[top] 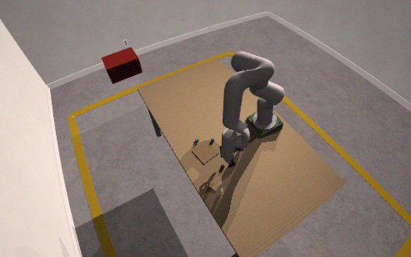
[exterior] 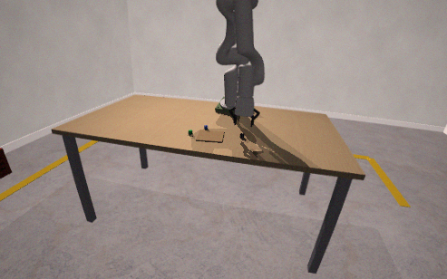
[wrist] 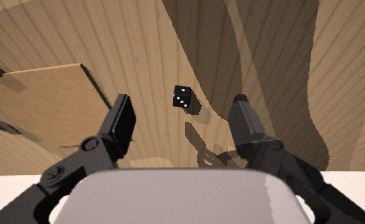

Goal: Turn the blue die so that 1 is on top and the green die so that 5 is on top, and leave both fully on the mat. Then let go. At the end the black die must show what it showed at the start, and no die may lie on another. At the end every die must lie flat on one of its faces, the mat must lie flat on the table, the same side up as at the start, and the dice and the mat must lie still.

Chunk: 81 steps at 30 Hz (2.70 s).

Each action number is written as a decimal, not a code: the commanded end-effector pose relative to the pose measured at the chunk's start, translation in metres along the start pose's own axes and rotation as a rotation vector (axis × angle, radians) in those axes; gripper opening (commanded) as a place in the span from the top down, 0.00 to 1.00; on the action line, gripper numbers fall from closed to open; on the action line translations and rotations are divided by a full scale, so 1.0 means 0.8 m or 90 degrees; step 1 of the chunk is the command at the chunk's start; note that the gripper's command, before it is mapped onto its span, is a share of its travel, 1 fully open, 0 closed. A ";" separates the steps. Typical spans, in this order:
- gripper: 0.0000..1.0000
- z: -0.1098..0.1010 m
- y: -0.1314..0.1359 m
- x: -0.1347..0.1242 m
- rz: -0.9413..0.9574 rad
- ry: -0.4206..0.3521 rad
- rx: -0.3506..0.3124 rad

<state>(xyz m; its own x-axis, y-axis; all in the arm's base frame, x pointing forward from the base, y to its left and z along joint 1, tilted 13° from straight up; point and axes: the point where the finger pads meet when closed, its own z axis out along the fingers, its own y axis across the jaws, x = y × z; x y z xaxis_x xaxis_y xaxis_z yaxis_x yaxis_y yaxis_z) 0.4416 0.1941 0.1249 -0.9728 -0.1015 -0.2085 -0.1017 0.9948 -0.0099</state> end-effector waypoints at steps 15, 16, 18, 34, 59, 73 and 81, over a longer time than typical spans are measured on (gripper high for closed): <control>0.00 0.025 0.000 -0.004 0.001 -0.012 0.008; 0.00 0.025 0.000 -0.004 0.001 -0.012 0.008; 0.00 0.025 0.000 -0.004 0.001 -0.012 0.008; 0.00 0.025 0.000 -0.004 0.001 -0.012 0.008; 0.00 0.001 0.000 -0.004 0.001 -0.012 0.008; 0.00 -0.104 0.002 -0.002 0.001 -0.012 0.008; 0.00 -0.112 0.002 -0.002 0.001 -0.012 0.008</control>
<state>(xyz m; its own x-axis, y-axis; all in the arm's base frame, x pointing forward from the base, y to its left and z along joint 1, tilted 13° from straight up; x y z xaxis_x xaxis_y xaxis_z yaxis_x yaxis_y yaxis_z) 0.4238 0.1950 0.2105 -0.9666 -0.0983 -0.2366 -0.0942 0.9951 -0.0284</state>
